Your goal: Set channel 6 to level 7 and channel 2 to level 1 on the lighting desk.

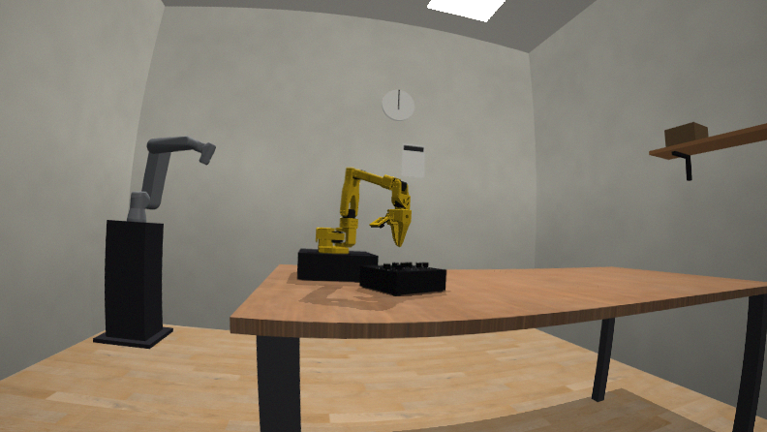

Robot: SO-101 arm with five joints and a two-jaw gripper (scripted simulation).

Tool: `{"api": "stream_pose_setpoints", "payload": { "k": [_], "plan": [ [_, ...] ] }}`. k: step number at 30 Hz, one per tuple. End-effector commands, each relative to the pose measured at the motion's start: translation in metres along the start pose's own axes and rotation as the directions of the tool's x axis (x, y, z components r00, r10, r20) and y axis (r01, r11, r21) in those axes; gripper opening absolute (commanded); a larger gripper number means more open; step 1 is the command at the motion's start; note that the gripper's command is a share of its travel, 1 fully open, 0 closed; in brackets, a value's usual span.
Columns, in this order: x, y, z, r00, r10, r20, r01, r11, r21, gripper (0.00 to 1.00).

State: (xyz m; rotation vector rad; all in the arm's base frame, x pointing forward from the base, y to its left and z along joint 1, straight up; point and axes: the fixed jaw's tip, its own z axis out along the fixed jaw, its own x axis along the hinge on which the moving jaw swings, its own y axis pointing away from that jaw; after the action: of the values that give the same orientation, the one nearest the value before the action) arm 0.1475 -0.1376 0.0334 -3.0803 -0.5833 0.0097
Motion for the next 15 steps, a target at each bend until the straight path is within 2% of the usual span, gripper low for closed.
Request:
{"api": "stream_pose_setpoints", "payload": {
  "k": [1, 15],
  "plan": [
    [0.0016, -0.002, -0.0008, 1.0, 0.01, -0.005, -0.01, 1.0, -0.007, 0.0],
    [0.0097, -0.0074, -0.0013, 0.992, 0.128, -0.005, -0.128, 0.992, -0.006, 0.0]
  ]
}}
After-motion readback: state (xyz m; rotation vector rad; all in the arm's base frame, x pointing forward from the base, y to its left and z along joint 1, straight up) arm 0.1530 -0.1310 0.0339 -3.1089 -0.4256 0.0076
